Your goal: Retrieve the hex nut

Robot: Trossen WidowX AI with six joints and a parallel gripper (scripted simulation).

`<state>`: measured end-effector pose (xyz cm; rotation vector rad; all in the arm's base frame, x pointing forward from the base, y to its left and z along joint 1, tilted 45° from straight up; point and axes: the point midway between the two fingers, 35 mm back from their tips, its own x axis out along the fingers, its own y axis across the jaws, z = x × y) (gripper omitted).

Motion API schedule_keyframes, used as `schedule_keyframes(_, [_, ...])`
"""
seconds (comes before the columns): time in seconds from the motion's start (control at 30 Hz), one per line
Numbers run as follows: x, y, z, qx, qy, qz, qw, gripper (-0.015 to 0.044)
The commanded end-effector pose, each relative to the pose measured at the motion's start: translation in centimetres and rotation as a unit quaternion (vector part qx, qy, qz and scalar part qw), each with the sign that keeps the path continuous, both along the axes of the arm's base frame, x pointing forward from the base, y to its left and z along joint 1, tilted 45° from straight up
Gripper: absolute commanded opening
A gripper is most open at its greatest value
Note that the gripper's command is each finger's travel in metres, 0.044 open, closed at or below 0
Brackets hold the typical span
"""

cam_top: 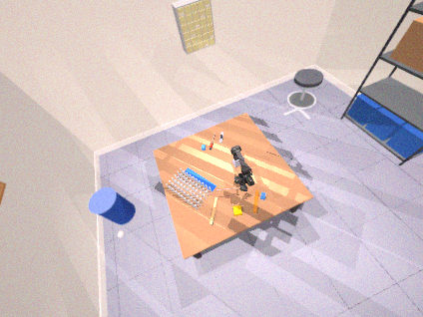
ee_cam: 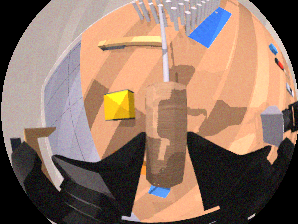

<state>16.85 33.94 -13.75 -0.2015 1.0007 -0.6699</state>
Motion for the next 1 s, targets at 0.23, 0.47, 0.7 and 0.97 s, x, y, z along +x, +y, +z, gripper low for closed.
schedule_keyframes(0.23, [-2.4,0.8,-1.8,0.012,-0.056,-0.007,0.998,0.0000])
schedule_keyframes(0.47, [-2.4,0.8,-1.9,0.012,-0.056,-0.007,0.998,0.0000])
schedule_keyframes(0.7, [-2.4,0.5,-2.5,0.012,-0.056,-0.007,0.998,0.0000])
schedule_keyframes(0.97, [-2.4,0.1,-3.1,0.012,-0.056,-0.007,0.998,0.0000])
